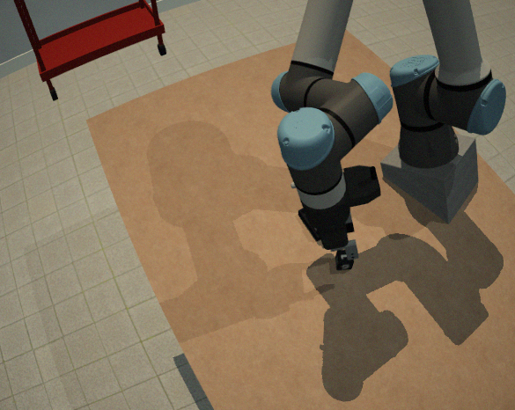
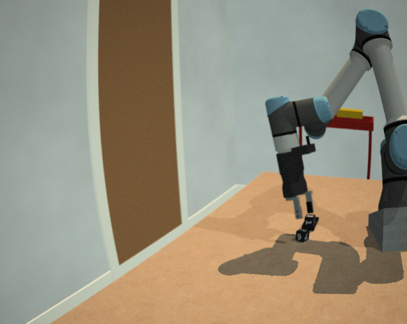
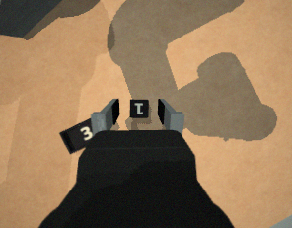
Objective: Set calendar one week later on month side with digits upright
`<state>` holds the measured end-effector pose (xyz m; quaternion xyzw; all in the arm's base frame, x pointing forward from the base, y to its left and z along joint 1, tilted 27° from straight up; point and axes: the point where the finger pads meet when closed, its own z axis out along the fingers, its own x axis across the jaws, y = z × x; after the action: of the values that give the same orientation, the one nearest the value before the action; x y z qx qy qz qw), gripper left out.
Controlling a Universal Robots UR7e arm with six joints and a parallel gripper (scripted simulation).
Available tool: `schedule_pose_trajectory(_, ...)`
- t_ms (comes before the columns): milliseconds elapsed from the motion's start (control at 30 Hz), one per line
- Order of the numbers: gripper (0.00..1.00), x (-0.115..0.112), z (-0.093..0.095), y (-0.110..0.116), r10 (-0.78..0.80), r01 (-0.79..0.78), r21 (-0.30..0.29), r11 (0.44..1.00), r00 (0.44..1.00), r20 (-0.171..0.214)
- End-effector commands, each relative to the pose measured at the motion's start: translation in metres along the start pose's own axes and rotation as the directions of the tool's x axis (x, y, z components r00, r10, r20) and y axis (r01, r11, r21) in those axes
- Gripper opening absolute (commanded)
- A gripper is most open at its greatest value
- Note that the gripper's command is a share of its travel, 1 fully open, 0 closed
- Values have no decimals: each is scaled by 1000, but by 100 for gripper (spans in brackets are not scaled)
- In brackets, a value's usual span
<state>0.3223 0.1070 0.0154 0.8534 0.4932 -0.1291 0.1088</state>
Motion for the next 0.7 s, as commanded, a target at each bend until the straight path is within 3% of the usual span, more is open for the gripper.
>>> schedule_pose_trajectory(0, 100, 0, 0, 0, 0, 0, -18, 1000, 1000, 0)
schedule_pose_trajectory(167, 100, 1, 1, 0, -1, 1, -52, 999, 1000, 2)
schedule_pose_trajectory(500, 100, 1, 1, -2, 0, 0, -237, 971, 1000, 1)
schedule_pose_trajectory(667, 100, 0, 0, -2, 1, -1, -264, 964, 1000, -1)
